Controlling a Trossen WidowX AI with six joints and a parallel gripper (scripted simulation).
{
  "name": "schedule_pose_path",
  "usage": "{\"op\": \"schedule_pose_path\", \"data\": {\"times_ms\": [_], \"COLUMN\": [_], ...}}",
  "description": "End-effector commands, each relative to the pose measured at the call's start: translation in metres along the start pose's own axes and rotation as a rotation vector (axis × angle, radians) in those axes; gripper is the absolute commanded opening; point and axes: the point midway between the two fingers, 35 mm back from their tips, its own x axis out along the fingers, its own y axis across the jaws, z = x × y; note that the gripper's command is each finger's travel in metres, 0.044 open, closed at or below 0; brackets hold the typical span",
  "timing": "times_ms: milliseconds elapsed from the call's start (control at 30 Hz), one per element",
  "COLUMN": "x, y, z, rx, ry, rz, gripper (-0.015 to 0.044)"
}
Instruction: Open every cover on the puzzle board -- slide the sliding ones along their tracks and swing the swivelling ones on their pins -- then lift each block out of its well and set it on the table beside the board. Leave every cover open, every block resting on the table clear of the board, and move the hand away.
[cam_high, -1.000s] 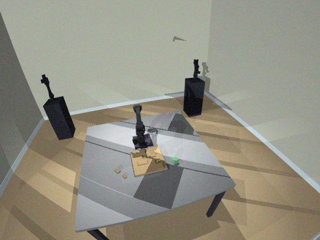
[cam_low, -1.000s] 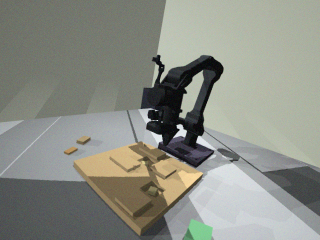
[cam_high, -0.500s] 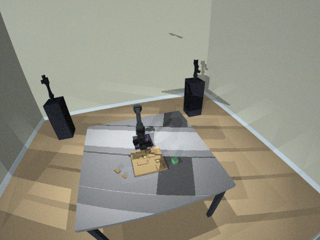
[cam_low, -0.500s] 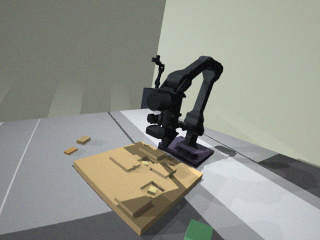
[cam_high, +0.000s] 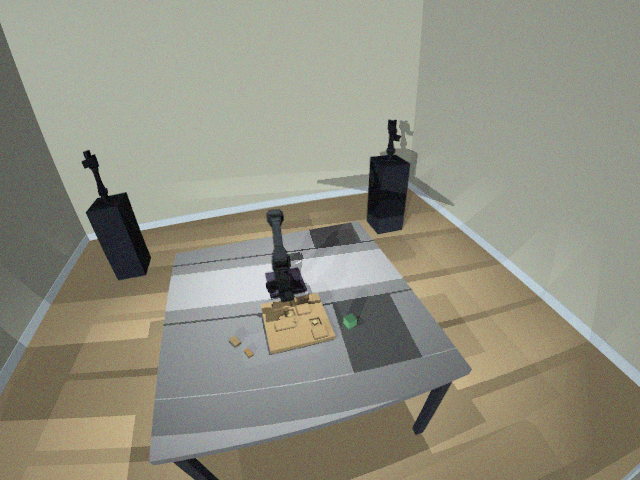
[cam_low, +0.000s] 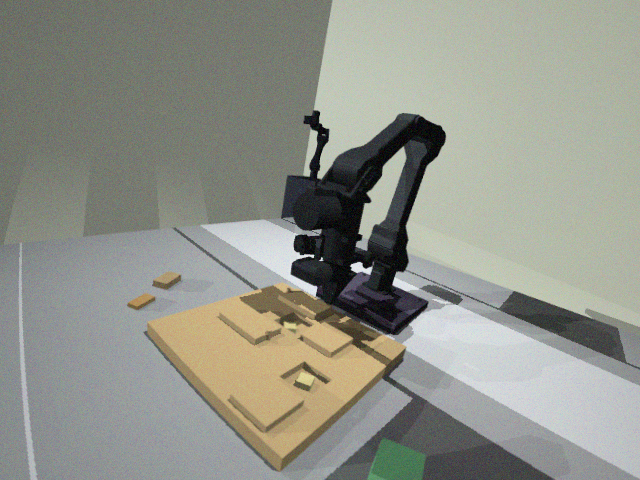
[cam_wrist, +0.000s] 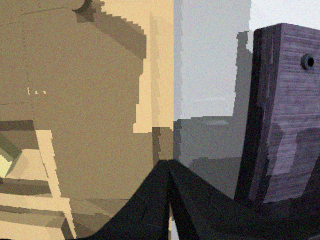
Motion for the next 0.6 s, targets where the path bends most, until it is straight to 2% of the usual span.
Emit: {"op": "schedule_pose_path", "data": {"times_ms": [0, 567], "x": [0.002, 0.004], "y": [0.0, 0.019], "z": [0.0, -0.006], "rx": [0.006, 0.006], "ry": [-0.001, -0.001], "rz": [-0.001, 0.001], "gripper": [0.0, 0.0]}}
